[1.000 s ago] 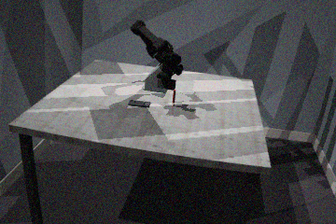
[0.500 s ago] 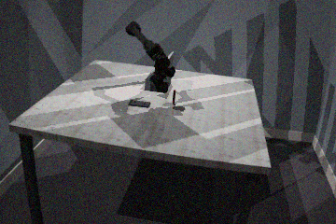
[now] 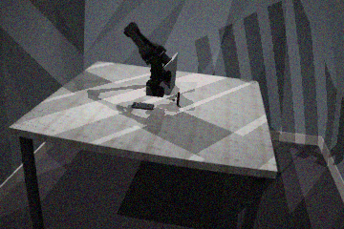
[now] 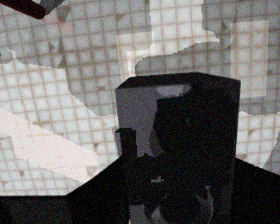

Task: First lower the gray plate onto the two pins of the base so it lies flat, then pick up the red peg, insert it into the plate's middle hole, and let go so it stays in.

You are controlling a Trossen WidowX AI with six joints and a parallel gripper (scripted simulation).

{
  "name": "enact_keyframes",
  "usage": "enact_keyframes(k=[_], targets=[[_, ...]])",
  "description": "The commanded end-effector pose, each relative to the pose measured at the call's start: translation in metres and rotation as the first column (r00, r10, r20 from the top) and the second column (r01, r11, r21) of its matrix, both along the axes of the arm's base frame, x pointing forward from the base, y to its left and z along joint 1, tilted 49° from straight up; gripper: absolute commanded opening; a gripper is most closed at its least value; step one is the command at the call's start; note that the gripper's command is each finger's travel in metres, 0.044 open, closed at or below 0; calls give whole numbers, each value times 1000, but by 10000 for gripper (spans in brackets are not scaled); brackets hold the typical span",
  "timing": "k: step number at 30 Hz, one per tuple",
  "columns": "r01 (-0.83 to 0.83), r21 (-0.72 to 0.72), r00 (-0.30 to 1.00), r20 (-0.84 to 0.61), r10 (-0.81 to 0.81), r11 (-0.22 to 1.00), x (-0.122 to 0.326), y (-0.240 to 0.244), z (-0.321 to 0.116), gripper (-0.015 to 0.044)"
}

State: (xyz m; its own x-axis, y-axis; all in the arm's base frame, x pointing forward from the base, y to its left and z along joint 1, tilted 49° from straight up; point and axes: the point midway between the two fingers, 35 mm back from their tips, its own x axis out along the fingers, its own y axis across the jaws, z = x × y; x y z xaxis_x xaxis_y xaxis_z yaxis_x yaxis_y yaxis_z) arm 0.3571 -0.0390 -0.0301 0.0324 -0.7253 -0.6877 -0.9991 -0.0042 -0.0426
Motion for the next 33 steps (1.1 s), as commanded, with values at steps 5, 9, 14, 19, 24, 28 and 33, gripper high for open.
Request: enact_keyframes(k=[5, 9, 14, 19, 24, 28, 33], targets=[[-23, -12, 999, -24, 23, 1000, -2, -27, 12, 0], [-33, -17, 999, -37, 33, 999, -3, -38, 17, 0], [-44, -25, 998, -51, 42, 999, -6, -52, 23, 0], [-57, -34, 996, -70, 55, 998, -9, -66, 29, 0], [-62, -36, 995, -76, 59, 997, -10, -70, 31, 0], [-62, -36, 995, -76, 59, 997, -10, -70, 31, 0], [-62, -36, 995, -76, 59, 997, -10, -70, 31, 0]])
